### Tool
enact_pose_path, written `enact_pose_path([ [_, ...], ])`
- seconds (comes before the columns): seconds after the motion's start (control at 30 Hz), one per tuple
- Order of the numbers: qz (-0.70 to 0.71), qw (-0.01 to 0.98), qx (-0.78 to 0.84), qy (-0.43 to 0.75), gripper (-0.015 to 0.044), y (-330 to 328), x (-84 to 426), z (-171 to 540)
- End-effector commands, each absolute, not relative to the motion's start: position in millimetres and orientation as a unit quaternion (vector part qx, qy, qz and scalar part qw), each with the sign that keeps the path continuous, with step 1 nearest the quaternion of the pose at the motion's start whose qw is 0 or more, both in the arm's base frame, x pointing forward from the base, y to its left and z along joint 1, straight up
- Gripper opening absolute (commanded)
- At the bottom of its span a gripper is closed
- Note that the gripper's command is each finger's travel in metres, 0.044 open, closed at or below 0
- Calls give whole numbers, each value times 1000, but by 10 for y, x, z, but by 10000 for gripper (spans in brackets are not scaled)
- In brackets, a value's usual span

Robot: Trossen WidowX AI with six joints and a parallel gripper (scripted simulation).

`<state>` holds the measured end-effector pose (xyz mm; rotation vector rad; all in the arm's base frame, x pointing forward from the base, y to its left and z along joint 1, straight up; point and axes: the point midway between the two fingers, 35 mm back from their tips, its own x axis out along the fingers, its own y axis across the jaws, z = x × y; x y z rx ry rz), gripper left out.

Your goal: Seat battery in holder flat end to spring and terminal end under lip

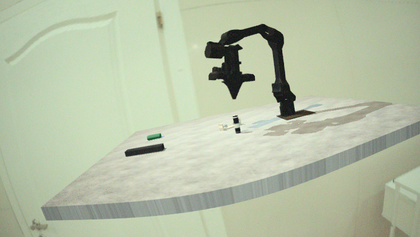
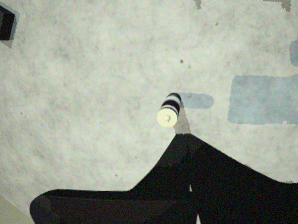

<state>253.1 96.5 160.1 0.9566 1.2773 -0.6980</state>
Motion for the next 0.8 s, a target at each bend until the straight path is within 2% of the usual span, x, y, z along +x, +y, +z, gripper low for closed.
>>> enact_pose_path([
  [0.0,-399,583,410,577,0,1008,2324,1577],
  [0.33,-399,583,410,577,0,1011,2331,1534],
  [0.77,-399,583,410,577,0,1015,2336,776],
])
